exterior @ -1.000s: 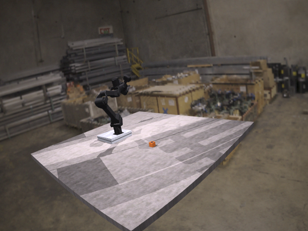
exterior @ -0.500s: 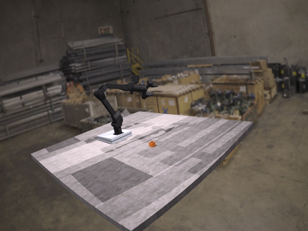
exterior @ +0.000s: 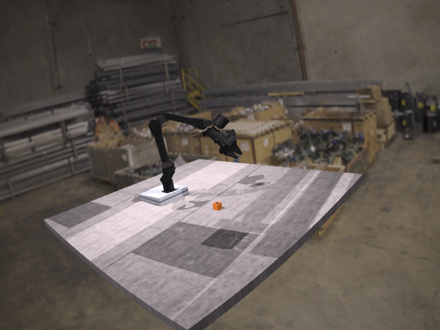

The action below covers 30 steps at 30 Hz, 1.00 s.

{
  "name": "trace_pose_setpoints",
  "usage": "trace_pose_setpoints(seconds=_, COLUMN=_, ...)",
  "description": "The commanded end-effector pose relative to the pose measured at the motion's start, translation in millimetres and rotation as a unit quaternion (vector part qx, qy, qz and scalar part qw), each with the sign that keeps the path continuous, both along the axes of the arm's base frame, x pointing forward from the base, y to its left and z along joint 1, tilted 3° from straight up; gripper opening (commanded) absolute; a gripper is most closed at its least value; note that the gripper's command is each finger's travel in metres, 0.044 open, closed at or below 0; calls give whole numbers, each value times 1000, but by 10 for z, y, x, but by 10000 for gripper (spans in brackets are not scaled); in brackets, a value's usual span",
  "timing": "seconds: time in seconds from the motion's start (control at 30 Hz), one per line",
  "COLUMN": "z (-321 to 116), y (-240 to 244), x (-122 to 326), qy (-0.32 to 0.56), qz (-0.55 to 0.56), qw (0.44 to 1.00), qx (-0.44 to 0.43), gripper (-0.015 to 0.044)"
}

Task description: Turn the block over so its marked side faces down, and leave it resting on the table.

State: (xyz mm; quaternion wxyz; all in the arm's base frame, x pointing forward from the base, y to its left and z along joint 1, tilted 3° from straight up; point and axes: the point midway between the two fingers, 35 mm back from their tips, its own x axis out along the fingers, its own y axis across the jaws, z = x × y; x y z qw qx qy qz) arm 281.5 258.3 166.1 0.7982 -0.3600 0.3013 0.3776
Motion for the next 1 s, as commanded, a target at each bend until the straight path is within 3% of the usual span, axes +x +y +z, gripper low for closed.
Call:
trace_pose_setpoints(seconds=0.0, z=-262, y=-541, x=381, qy=93, qz=-123, qw=988, qx=-20, gripper=440)
trace_pose_setpoints(seconds=0.2, z=-588, y=-1442, x=703, qy=230, qz=-311, qw=922, qx=-31, gripper=440)
trace_pose_setpoints(seconds=0.43, z=-851, y=-2415, x=750, qy=364, qz=-495, qw=789, qx=-19, gripper=440)
trace_pose_setpoints(seconds=0.7, z=-857, y=-2436, x=822, qy=367, qz=-499, qw=785, qx=-18, gripper=440)
trace_pose_setpoints(seconds=0.83, z=-1179, y=-2428, x=815, qy=367, qz=-499, qw=785, qx=-18, gripper=440)
trace_pose_setpoints(seconds=0.97, z=-1207, y=-2428, x=812, qy=367, qz=-499, qw=785, qx=-18, gripper=440)
